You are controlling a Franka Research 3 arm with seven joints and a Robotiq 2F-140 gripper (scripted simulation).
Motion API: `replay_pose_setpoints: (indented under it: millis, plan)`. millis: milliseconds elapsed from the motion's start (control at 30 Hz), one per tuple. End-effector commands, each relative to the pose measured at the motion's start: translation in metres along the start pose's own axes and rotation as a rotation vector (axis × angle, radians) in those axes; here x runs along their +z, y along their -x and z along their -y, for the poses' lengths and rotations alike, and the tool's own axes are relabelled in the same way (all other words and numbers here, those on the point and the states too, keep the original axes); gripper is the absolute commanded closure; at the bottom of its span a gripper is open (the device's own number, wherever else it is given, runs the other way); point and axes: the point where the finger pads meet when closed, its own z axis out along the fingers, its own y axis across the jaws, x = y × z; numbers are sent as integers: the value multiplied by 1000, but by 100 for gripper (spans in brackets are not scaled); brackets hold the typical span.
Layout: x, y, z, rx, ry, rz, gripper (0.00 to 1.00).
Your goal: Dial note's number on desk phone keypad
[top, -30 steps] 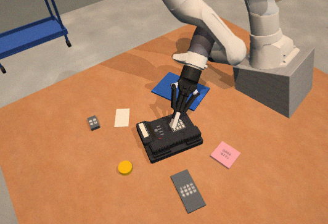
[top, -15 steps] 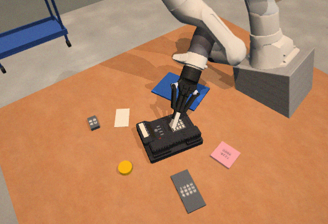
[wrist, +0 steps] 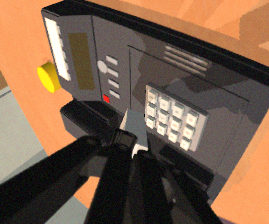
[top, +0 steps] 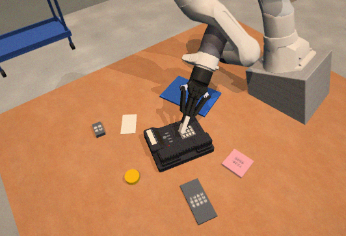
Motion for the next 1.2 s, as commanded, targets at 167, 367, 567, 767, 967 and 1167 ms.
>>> replay_pose_setpoints:
  millis: [167, 367, 567, 767, 967, 1167]
  plan:
    - [0, 1, -1, 4, 4, 0, 100]
    - [0, 1, -1, 4, 4, 0, 100]
    - [0, 1, -1, 4, 4, 0, 100]
    - [0, 1, -1, 4, 4, 0, 100]
    - [2, -1, -2, 4, 4, 0, 100]
    - [5, -3, -4, 4, 4, 0, 100]
